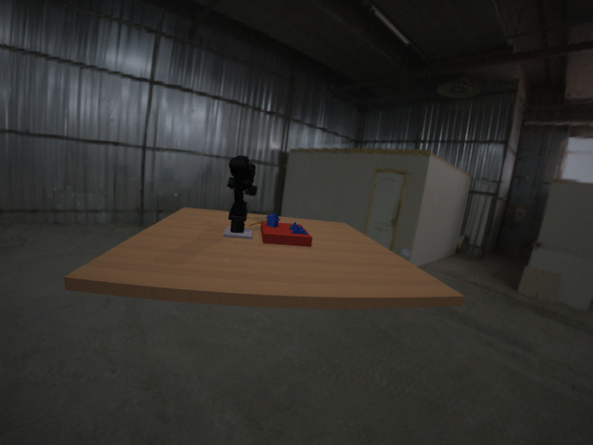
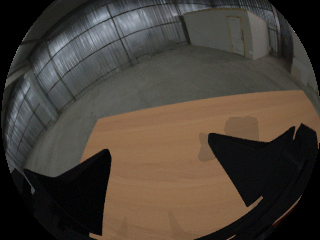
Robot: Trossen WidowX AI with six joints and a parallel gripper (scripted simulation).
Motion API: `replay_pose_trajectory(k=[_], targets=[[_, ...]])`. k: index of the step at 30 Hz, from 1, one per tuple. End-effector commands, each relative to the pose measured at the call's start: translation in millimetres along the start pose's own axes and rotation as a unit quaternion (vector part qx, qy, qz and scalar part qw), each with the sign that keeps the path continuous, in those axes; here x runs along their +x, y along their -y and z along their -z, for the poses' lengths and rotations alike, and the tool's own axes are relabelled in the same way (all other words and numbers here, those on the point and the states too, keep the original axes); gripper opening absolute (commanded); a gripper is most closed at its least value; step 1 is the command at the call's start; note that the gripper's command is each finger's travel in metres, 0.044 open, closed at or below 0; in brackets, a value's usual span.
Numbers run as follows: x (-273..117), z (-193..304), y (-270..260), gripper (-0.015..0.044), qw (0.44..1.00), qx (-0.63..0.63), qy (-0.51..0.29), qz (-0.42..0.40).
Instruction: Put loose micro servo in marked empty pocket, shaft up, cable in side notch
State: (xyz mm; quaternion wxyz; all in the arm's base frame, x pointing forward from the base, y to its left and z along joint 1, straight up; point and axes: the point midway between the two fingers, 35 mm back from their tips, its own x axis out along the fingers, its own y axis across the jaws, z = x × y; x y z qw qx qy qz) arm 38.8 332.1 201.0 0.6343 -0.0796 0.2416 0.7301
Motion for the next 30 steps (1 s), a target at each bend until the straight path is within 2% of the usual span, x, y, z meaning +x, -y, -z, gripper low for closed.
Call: replay_pose_trajectory(k=[1, 9, 17, 23, 30], targets=[[-12.2, 5.0, 36.3, 0.044, 0.996, -0.047, -0.032, 0.062], [-44.1, 23.1, 89.3, 0.044, 0.976, -0.122, -0.113, 0.143], [-88.7, 48.3, 130.1, 0.044, 0.939, -0.187, -0.221, 0.188], [-128.5, 70.3, 149.4, 0.044, 0.904, -0.226, -0.31, 0.19], [-180.3, 96.9, 159.3, 0.044, 0.86, -0.259, -0.412, 0.154]])
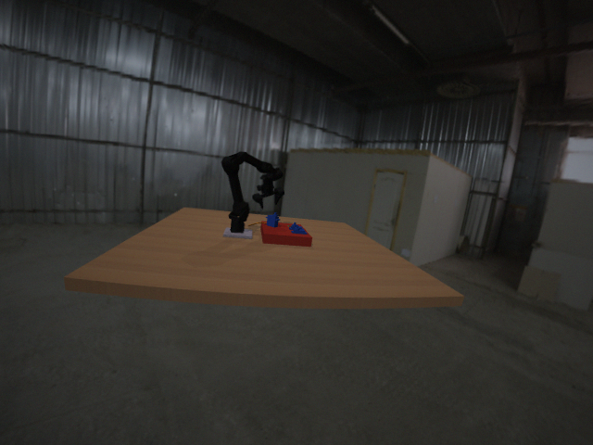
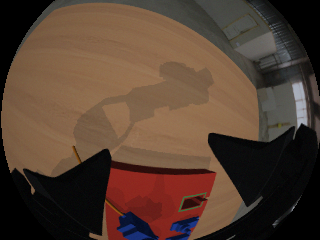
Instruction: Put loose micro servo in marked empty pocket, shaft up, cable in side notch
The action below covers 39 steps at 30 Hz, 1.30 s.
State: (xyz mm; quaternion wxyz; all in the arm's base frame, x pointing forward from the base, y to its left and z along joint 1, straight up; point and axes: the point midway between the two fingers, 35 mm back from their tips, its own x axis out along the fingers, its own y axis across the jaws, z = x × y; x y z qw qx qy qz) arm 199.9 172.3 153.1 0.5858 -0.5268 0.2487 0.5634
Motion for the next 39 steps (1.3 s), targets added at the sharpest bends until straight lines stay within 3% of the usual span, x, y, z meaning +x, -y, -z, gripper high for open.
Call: replay_pose_trajectory(k=[1, 15, 39], targets=[[-13.8, 38.4, -0.6, 0.044, 0.996, -0.05, -0.061, -0.032], [-68.8, 119.8, -35.2, 0.044, 0.957, -0.175, -0.135, -0.191], [-43.3, 129.6, -45.1, 0.044, 0.956, -0.176, -0.135, -0.193]])
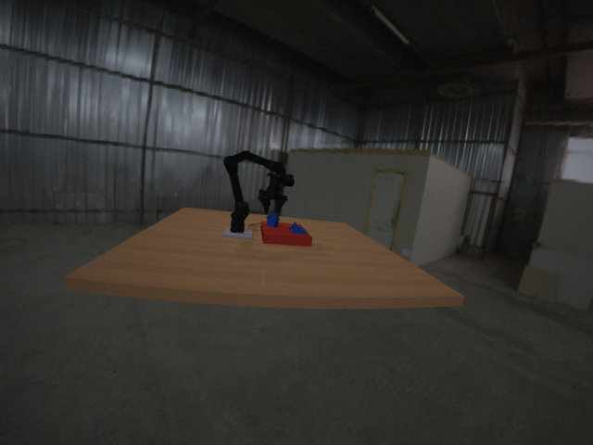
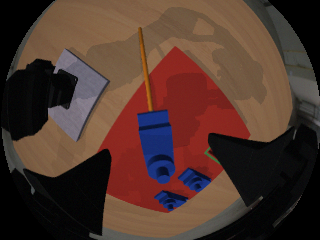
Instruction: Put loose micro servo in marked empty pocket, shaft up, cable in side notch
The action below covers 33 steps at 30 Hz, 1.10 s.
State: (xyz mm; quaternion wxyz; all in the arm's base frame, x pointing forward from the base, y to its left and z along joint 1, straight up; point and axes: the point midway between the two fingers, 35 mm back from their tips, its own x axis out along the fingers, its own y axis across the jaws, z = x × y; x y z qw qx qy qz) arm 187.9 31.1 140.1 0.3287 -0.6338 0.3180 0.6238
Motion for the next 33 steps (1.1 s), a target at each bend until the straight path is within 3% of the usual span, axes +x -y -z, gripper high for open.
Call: replay_pose_trajectory(k=[1, 12, 25, 31, 33], targets=[[6.8, 0.2, -1.2, 0.044, 1.0, -0.002, -0.002, -0.003], [21.9, 0.2, -1.5, 0.044, 1.0, -0.002, -0.002, -0.003], [21.9, 0.2, -1.5, 0.0099, 1.0, -0.002, -0.002, -0.003], [21.9, 0.2, -1.5, 0.0059, 1.0, -0.002, -0.002, -0.003], [19.9, 0.3, -1.3, 0.0006, 1.0, -0.002, -0.002, -0.003]])
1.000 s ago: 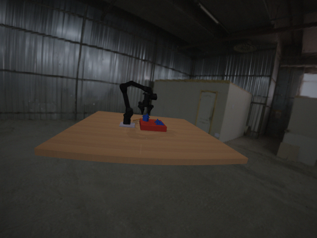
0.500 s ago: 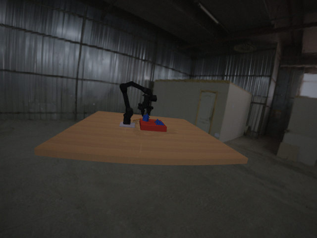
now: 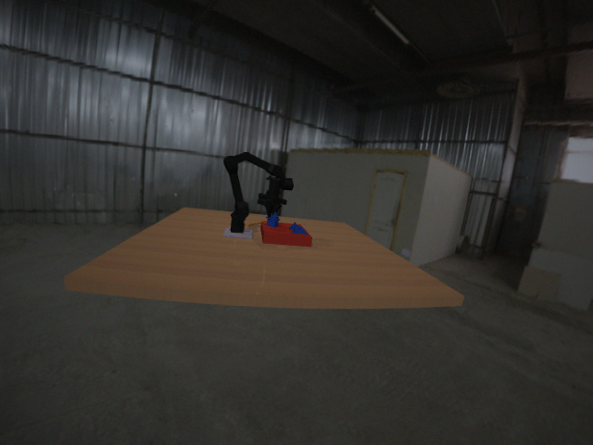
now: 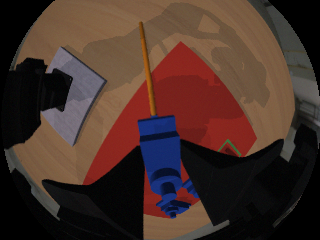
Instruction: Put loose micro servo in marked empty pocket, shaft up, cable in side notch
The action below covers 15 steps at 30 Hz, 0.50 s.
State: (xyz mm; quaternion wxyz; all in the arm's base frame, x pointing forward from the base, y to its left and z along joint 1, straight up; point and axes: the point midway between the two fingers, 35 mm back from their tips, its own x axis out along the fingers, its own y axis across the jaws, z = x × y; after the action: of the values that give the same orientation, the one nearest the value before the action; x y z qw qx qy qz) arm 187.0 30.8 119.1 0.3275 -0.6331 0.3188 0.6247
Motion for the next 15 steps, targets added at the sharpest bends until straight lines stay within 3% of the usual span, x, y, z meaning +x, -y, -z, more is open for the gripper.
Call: replay_pose_trajectory(k=[1, 15], targets=[[-2.9, 0.8, 0.1, 0.0, 1.0, -0.002, -0.002, -0.001], [-29.0, -2.0, -5.1, 0.0, 1.0, -0.002, -0.002, -0.001]])
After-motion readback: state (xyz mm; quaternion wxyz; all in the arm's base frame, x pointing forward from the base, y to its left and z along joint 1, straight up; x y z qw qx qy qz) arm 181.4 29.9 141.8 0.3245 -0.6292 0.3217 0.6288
